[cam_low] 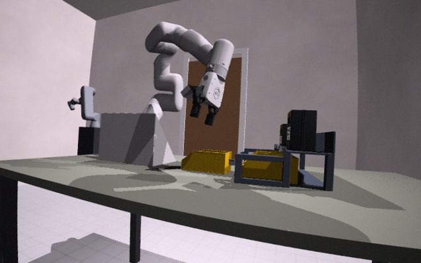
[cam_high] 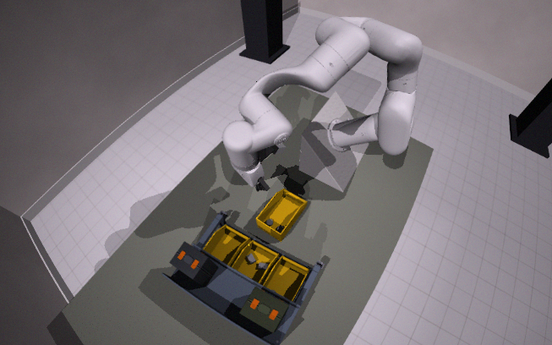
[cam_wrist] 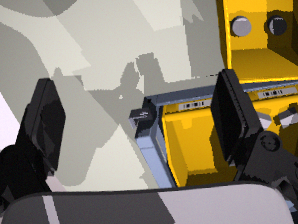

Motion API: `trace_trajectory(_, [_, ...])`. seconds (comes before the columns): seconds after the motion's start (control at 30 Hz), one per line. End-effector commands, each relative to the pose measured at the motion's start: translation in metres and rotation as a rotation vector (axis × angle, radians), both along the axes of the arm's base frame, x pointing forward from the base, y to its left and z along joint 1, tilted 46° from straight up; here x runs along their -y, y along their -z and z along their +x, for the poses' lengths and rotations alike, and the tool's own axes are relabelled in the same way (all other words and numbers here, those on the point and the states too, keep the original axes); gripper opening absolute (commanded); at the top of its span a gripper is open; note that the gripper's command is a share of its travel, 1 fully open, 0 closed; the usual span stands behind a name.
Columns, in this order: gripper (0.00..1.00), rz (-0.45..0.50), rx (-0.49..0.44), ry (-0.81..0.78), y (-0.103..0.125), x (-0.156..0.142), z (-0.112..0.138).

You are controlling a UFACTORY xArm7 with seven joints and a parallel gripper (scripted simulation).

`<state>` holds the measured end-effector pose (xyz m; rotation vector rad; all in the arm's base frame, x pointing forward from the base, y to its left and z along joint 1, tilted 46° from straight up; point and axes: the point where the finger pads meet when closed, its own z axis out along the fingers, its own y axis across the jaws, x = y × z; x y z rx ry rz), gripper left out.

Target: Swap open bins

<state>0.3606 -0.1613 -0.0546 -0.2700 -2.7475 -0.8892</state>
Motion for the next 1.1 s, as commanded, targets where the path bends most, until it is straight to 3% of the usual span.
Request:
trace_trajectory(0.0, [1.0, 0.071, 0.111, -0.023, -0.037, -0.008, 0.016])
trace_trajectory(0.13, [1.0, 0.112, 0.191, -0.046, -0.063, -0.015, 0.025])
trace_trajectory(0.53, [1.0, 0.166, 0.314, -0.085, -0.102, -0.024, 0.036])
trace_trajectory(1.07, [1.0, 0.176, 0.341, -0.094, -0.111, -0.026, 0.038])
